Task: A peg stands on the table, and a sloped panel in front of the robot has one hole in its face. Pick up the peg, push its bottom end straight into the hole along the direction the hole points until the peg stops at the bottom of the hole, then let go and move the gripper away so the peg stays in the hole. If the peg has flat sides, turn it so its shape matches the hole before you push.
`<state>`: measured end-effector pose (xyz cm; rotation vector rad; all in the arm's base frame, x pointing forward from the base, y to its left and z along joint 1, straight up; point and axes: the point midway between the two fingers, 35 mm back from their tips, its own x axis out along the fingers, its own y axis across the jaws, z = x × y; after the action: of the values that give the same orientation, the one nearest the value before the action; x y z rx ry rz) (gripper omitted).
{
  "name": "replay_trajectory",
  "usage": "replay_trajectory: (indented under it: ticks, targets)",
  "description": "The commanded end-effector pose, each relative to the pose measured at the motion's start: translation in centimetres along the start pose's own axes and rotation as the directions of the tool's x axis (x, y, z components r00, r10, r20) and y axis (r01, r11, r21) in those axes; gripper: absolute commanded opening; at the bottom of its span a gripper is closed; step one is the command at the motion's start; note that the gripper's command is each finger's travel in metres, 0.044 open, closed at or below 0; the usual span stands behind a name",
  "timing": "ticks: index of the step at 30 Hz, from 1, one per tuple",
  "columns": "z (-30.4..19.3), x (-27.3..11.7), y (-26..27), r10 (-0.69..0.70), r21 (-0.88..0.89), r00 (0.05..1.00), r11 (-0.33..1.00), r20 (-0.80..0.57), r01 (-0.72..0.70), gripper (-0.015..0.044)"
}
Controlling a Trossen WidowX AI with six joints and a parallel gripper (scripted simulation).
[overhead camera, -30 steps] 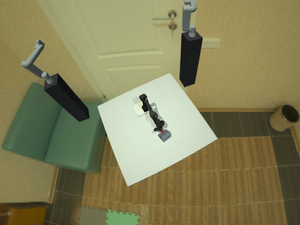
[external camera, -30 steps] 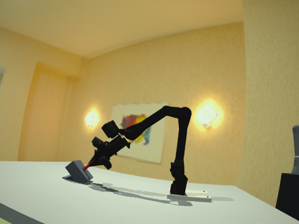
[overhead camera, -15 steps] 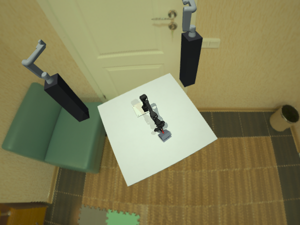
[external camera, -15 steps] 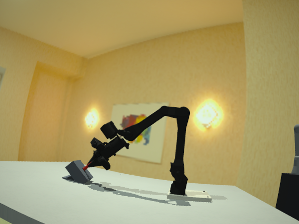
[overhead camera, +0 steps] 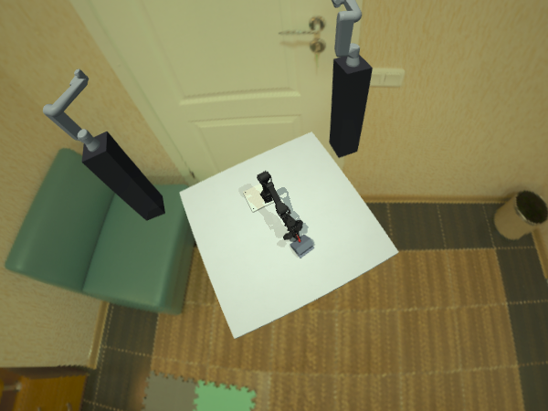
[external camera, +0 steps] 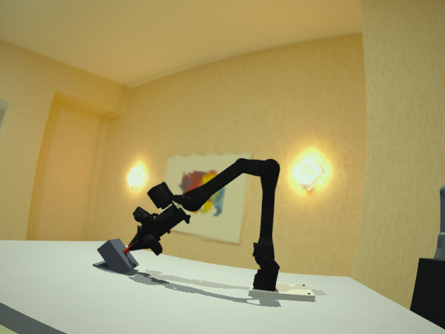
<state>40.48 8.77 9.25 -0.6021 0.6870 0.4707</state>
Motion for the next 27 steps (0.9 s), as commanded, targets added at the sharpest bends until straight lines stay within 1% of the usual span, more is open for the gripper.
replay_trajectory:
  ticks: [1, 23, 27]
  targets:
    - [0.05, 0.39, -0.08, -0.003, 0.003, 1.0, 1.0, 0.0, 0.003, 0.0]
    - [-0.02, 0.6, 0.0, -0.001, -0.001, 1.0, 1.0, 0.002, 0.001, 0.0]
    - [-0.02, 0.6, 0.0, -0.001, -0.001, 1.0, 1.0, 0.002, 0.001, 0.0105]
